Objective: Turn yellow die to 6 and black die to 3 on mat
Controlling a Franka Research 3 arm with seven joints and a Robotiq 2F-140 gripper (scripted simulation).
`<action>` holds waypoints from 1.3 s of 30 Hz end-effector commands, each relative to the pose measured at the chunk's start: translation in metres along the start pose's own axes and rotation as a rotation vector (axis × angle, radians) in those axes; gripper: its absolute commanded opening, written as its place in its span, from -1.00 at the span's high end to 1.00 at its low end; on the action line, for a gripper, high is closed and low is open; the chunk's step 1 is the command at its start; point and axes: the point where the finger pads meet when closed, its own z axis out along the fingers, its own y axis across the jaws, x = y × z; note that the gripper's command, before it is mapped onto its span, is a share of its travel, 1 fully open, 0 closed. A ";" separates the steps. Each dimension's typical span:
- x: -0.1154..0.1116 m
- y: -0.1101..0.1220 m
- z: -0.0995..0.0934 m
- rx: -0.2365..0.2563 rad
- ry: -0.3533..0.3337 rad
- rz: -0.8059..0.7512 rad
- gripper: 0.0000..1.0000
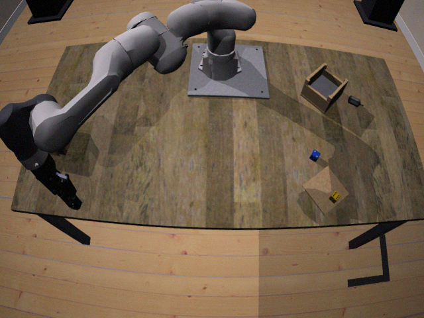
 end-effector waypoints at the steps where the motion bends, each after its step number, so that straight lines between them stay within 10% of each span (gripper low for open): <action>1: -0.014 0.003 -0.003 -0.041 -0.105 -0.127 0.51; 15: -0.039 0.005 -0.015 -0.132 -0.354 -0.196 0.51; 39: -0.051 0.000 -0.029 -0.145 -0.581 -0.223 0.51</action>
